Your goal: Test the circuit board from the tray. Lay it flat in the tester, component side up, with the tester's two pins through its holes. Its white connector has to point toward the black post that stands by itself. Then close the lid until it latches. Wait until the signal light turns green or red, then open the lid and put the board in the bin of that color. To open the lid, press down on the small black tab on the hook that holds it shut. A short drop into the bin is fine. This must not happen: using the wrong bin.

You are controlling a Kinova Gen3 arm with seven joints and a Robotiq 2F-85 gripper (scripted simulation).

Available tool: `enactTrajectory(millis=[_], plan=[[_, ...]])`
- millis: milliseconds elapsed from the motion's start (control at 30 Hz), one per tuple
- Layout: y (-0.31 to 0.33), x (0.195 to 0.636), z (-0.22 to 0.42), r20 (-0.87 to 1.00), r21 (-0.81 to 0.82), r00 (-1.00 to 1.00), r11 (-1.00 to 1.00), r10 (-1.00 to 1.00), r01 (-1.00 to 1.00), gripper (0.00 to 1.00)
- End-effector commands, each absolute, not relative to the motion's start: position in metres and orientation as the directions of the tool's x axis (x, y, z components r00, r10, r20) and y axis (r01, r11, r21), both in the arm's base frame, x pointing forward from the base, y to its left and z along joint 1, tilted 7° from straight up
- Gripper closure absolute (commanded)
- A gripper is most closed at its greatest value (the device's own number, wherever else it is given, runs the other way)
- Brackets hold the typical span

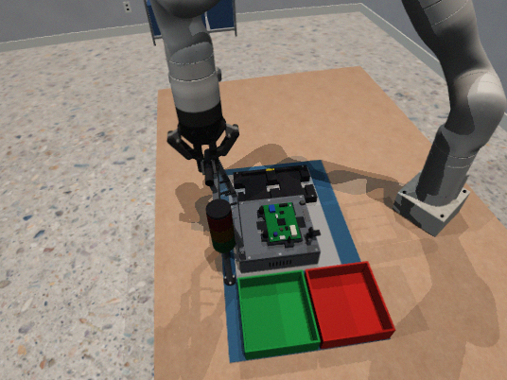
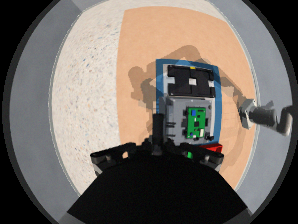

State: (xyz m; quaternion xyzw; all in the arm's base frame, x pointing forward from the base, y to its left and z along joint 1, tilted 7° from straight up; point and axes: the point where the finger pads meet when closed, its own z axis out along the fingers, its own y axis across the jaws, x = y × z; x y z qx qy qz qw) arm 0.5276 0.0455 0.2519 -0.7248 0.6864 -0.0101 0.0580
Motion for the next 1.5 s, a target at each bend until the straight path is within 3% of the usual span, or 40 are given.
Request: enactTrajectory(millis=[0,1467], plan=[[0.046,0.528,0.253,-0.065,-0.099,0.057,-0.051,-0.996,-0.994,1.0],[0.045,0.514,0.254,-0.065,-0.099,0.057,-0.051,-0.996,-0.994,1.0]])
